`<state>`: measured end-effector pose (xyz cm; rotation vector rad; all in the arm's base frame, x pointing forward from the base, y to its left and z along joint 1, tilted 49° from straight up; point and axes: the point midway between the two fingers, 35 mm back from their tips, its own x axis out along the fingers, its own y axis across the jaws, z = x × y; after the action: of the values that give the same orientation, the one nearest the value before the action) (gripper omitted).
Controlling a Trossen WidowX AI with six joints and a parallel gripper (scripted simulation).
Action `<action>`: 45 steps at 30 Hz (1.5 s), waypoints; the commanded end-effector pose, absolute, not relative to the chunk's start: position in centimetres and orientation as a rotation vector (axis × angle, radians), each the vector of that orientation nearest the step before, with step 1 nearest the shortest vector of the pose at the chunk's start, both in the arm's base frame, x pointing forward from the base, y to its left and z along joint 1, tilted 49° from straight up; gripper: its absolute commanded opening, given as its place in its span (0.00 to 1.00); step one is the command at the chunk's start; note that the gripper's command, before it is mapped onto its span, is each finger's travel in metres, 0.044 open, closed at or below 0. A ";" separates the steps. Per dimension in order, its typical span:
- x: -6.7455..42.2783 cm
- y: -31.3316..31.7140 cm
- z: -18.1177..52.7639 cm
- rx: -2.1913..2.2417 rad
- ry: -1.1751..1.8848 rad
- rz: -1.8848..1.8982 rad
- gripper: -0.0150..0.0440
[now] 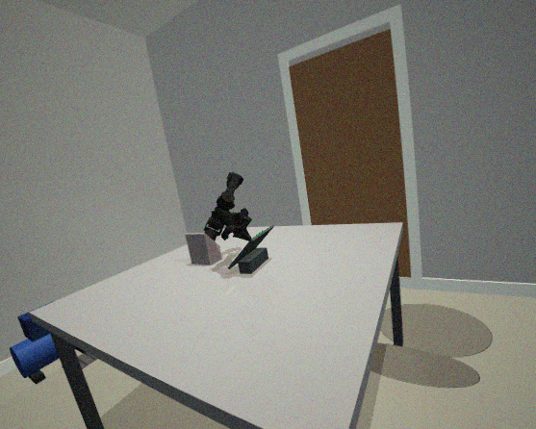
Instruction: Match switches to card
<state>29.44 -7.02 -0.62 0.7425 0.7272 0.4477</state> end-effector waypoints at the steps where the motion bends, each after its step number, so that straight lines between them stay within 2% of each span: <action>1: 29.5 -7.0 -0.7 0.743 0.730 0.443 0.25; 12: 25.3 -11.1 2.2 0.737 0.758 0.451 0.25; 17: 25.1 -10.9 2.2 0.737 0.758 0.451 0.25; 23: 21.9 -7.4 2.3 0.739 0.759 0.451 0.25; 45: 24.9 -4.4 0.3 0.746 0.731 0.443 0.25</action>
<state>24.83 -4.65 0.44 0.7394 0.7311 0.4441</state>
